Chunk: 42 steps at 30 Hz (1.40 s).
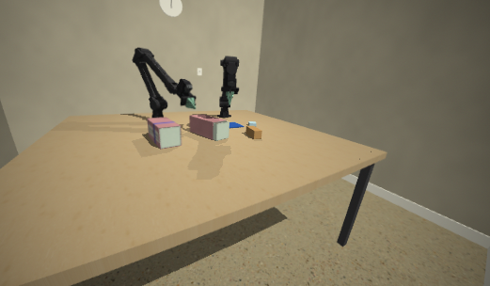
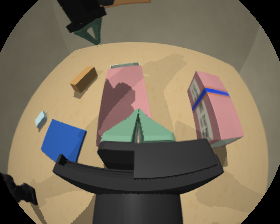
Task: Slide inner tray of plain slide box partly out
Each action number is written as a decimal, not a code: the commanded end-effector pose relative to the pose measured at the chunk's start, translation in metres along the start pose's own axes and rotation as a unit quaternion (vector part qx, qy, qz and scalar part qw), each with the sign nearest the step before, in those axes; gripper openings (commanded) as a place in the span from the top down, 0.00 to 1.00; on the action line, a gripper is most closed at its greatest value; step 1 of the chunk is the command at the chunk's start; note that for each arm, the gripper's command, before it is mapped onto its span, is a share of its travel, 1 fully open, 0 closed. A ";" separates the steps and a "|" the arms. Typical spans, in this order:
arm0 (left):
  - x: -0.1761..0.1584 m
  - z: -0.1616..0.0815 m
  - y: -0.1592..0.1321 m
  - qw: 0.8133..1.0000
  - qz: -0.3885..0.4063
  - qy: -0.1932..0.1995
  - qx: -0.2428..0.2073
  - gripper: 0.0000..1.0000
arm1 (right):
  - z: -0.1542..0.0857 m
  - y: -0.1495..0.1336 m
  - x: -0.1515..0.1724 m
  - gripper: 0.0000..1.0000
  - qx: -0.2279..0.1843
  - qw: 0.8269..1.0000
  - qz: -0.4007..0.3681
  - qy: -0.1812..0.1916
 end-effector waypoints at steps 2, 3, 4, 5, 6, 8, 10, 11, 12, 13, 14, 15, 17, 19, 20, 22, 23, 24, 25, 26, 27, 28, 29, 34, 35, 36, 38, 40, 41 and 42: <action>0.035 -0.034 -0.003 0.998 -0.031 0.021 -0.058 1.00 | 0.014 0.054 0.005 1.00 -0.038 0.999 0.006 -0.004; 0.044 -0.039 -0.006 0.997 -0.036 0.026 -0.069 1.00 | 0.014 0.063 0.003 1.00 -0.047 0.999 0.009 -0.004; 0.052 -0.044 -0.009 0.995 -0.043 0.030 -0.080 1.00 | 0.015 0.071 0.001 1.00 -0.053 0.999 0.011 -0.006; 0.061 -0.049 -0.012 0.994 -0.050 0.036 -0.091 1.00 | 0.018 0.075 -0.002 1.00 -0.052 0.999 0.011 -0.011; 0.070 -0.054 -0.015 0.992 -0.056 0.040 -0.103 1.00 | 0.020 0.083 -0.004 1.00 -0.056 0.998 0.012 -0.013; 0.084 -0.062 -0.022 0.989 -0.065 0.049 -0.124 1.00 | 0.022 0.096 -0.010 1.00 -0.063 0.998 0.014 -0.019; 0.092 -0.066 -0.026 0.987 -0.070 0.054 -0.135 1.00 | 0.023 0.104 -0.013 1.00 -0.068 0.997 0.016 -0.021; 0.092 -0.066 -0.026 0.987 -0.070 0.054 -0.135 1.00 | 0.023 0.104 -0.013 1.00 -0.068 0.997 0.016 -0.021; 0.099 -0.068 -0.027 0.985 -0.075 0.059 -0.144 1.00 | 0.022 0.111 -0.015 1.00 -0.076 0.997 0.018 -0.022; 0.107 -0.077 -0.034 0.982 -0.082 0.066 -0.157 1.00 | 0.024 0.118 -0.019 1.00 -0.076 0.997 0.018 -0.027; 0.115 -0.081 -0.038 0.980 -0.088 0.072 -0.166 1.00 | 0.023 0.127 -0.022 1.00 -0.084 0.996 0.021 -0.028; 0.123 -0.087 -0.043 0.976 -0.094 0.079 -0.177 1.00 | 0.023 0.134 -0.025 1.00 -0.089 0.995 0.022 -0.031; 0.140 -0.099 -0.054 0.969 -0.110 0.093 -0.199 1.00 | 0.018 0.155 -0.031 1.00 -0.107 0.993 0.026 -0.035; 0.155 -0.111 -0.065 0.962 -0.122 0.107 -0.220 1.00 | 0.025 0.164 -0.040 1.00 -0.106 0.993 0.026 -0.044; 0.162 -0.117 -0.071 0.958 -0.127 0.115 -0.231 1.00 | 0.026 0.170 -0.043 1.00 -0.110 0.993 0.026 -0.047; 0.176 -0.129 -0.083 0.949 -0.139 0.130 -0.251 1.00 | 0.025 0.185 -0.051 1.00 -0.119 0.991 0.028 -0.053; 0.182 -0.135 -0.089 0.945 -0.143 0.138 -0.261 1.00 | 0.025 0.192 -0.055 1.00 -0.123 0.990 0.028 -0.056; 0.188 -0.141 -0.095 0.940 -0.149 0.146 -0.271 1.00 | 0.024 0.199 -0.059 1.00 -0.127 0.990 0.029 -0.059; 0.194 -0.147 -0.102 0.935 -0.154 0.154 -0.281 1.00 | 0.023 0.206 -0.063 1.00 -0.132 0.989 0.029 -0.063; 0.200 -0.153 -0.108 0.930 -0.159 0.162 -0.291 1.00 | 0.022 0.213 -0.067 1.00 -0.136 0.988 0.029 -0.066; 0.200 -0.153 -0.108 0.930 -0.159 0.162 -0.291 1.00 | 0.022 0.213 -0.067 1.00 -0.136 0.988 0.029 -0.066; 0.200 -0.153 -0.108 0.930 -0.159 0.162 -0.291 1.00 | 0.022 0.213 -0.067 1.00 -0.136 0.988 0.029 -0.066; 0.204 -0.155 -0.112 0.926 -0.162 0.167 -0.298 1.00 | 0.022 0.217 -0.071 1.00 -0.137 0.988 0.029 -0.069; 0.231 -0.188 -0.151 0.894 -0.189 0.212 -0.346 1.00 | 0.013 0.255 -0.093 1.00 -0.163 0.982 0.030 -0.087; 0.235 -0.194 -0.159 0.888 -0.193 0.220 -0.354 1.00 | 0.011 0.262 -0.097 1.00 -0.168 0.981 0.030 -0.090; 0.239 -0.200 -0.166 0.881 -0.197 0.229 -0.363 1.00 | 0.009 0.269 -0.101 1.00 -0.172 0.980 0.030 -0.093; 0.246 -0.213 -0.182 0.867 -0.204 0.248 -0.380 1.00 | 0.004 0.283 -0.110 1.00 -0.181 0.978 0.028 -0.100; 0.252 -0.225 -0.198 0.853 -0.211 0.267 -0.397 1.00 | -0.001 0.296 -0.119 1.00 -0.189 0.976 0.027 -0.107; 0.255 -0.230 -0.206 0.845 -0.214 0.276 -0.405 1.00 | -0.004 0.303 -0.124 1.00 -0.193 0.974 0.027 -0.111; 0.257 -0.236 -0.214 0.837 -0.217 0.285 -0.413 1.00 | -0.007 0.309 -0.128 1.00 -0.198 0.973 0.026 -0.115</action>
Point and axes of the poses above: on each arm, the point where the finger pads meet when closed, its own z axis out along the fingers, its own x axis across the jaws, y = z × x, the point moved 8 cm from there along -z, back along the fingers, and after that the axes turned 11 degrees about z, right-handed, at the moved point
